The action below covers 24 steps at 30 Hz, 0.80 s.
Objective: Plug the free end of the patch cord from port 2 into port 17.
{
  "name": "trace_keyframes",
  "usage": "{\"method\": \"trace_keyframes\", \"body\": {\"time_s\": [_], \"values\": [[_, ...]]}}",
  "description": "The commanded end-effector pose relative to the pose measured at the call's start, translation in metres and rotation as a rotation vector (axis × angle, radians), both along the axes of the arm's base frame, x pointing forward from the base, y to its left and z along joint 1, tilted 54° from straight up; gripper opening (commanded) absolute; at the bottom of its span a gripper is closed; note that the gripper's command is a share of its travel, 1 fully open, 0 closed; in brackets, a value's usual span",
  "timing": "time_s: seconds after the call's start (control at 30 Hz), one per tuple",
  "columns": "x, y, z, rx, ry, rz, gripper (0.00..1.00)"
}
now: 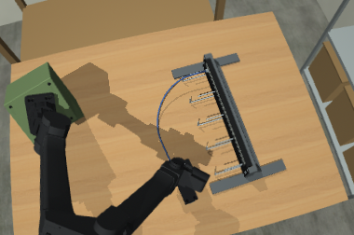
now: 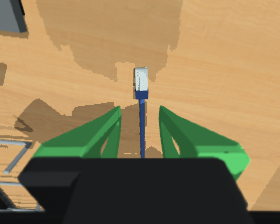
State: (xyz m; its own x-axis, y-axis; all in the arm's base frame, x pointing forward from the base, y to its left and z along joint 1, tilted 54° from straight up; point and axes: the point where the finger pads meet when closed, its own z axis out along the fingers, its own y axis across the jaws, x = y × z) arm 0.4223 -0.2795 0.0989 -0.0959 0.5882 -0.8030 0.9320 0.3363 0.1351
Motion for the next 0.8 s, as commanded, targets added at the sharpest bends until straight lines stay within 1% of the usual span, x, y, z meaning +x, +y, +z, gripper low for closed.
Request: {"method": "trace_keyframes", "body": {"time_s": [0.0,0.47,0.77], "values": [[0.001,-0.011,-0.008,-0.007,0.018,-0.002,0.36],[0.004,-0.02,-0.016,-0.006,0.022,-0.003,0.36],[0.003,-0.02,-0.019,-0.003,0.03,-0.003,0.36]]}}
